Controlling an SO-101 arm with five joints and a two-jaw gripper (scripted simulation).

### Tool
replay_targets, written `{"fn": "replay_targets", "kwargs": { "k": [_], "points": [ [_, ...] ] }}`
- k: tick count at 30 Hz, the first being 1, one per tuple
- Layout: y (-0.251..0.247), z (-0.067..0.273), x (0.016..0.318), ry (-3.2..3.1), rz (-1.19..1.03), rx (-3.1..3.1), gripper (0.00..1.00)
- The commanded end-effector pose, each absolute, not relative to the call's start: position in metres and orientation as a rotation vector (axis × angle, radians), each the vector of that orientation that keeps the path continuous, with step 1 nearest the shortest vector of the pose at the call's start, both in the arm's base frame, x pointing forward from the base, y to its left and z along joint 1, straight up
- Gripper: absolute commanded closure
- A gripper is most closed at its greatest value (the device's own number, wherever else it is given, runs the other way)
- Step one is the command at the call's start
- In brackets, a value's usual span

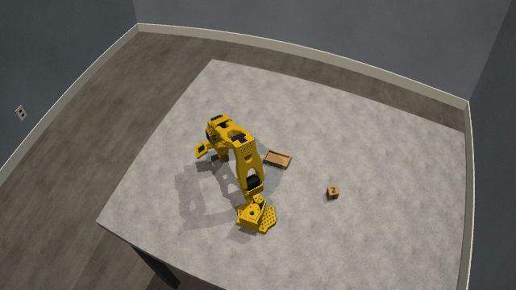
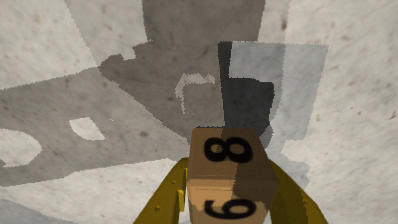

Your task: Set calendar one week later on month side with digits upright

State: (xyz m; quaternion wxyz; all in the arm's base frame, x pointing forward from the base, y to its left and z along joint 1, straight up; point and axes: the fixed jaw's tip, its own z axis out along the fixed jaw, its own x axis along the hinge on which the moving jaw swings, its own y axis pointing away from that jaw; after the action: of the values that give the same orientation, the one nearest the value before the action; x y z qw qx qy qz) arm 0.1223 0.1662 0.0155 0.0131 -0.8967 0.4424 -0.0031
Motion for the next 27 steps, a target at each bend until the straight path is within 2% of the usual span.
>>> {"fn": "replay_targets", "kwargs": {
  "k": [1, 27],
  "points": [
    [0.1695, 0.0183, 0.1220, 1.349, -0.014, -2.784, 0.83],
    [0.1695, 0.0183, 0.1220, 1.349, -0.014, -2.784, 0.64]
  ]
}}
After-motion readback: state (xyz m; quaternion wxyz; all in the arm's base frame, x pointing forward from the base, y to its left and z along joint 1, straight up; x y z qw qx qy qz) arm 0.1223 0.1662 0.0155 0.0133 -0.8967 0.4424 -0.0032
